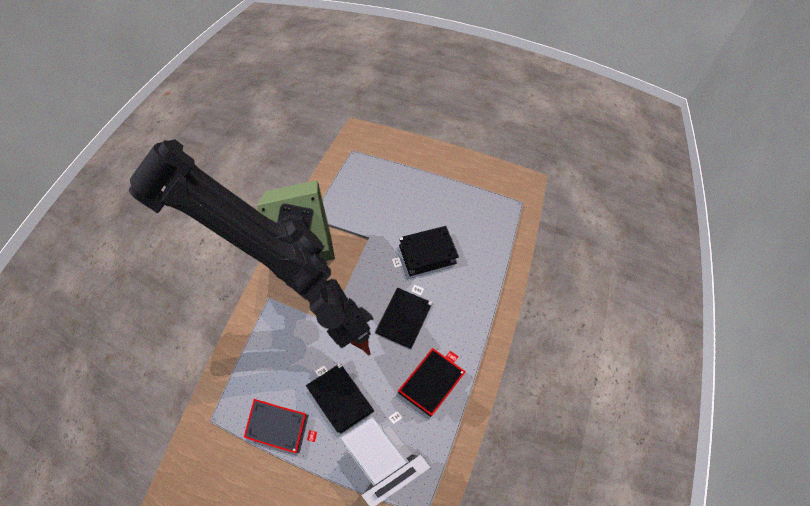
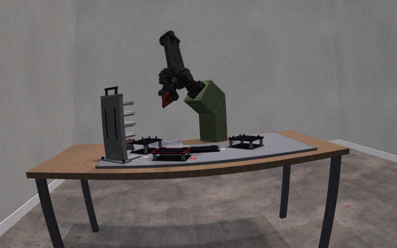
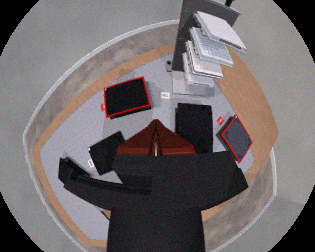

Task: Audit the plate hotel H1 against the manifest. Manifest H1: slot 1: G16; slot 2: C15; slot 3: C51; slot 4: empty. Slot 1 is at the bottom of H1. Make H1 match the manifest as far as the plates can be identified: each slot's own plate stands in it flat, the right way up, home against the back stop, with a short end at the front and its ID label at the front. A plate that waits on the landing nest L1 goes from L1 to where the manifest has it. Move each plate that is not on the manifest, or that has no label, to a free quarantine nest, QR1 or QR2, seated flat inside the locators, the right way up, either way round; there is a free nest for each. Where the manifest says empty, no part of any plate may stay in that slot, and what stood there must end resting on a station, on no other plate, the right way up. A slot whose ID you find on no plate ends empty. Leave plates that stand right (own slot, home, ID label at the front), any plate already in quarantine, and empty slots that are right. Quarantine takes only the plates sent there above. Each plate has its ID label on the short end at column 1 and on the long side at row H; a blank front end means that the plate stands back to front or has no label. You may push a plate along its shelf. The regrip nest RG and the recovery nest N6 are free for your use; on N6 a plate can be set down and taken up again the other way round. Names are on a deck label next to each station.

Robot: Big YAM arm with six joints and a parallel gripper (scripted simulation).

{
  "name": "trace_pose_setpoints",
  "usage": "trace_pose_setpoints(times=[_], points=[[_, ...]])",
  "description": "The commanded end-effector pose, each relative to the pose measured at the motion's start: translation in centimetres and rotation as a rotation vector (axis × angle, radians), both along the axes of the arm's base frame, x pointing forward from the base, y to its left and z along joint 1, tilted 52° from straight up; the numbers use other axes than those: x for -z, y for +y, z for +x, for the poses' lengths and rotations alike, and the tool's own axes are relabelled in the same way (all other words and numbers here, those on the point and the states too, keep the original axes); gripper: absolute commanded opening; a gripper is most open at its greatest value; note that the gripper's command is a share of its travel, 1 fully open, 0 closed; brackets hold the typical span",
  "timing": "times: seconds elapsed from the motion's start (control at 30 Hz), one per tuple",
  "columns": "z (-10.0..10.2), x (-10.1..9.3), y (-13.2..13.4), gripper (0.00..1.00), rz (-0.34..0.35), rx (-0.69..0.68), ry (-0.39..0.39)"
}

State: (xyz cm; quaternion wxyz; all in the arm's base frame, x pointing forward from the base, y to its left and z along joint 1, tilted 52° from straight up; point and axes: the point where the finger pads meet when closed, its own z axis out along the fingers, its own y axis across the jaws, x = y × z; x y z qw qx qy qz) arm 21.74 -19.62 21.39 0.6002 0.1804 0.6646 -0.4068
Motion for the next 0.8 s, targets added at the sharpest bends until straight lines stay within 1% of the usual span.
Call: trace_pose_setpoints(times=[0.0, 0.13, 0.43, 0.53, 0.6, 0.7, 0.77], points=[[-2.3, -4.6, -2.1, 0.00, -0.029, 0.032, -0.076], [-2.3, -4.6, -2.1, 0.00, -0.029, 0.032, -0.076], [-4.7, -5.6, -3.7, 0.00, -0.039, 0.032, -0.068], [-5.3, -5.3, -4.6, 0.00, -0.022, 0.032, -0.053], [-5.9, -6.1, -4.9, 0.00, -0.048, 0.032, -0.064], [-6.2, -6.3, -5.1, 0.00, -0.051, 0.032, -0.064], [-6.7, -6.4, -5.5, 0.00, -0.052, 0.032, -0.061]])
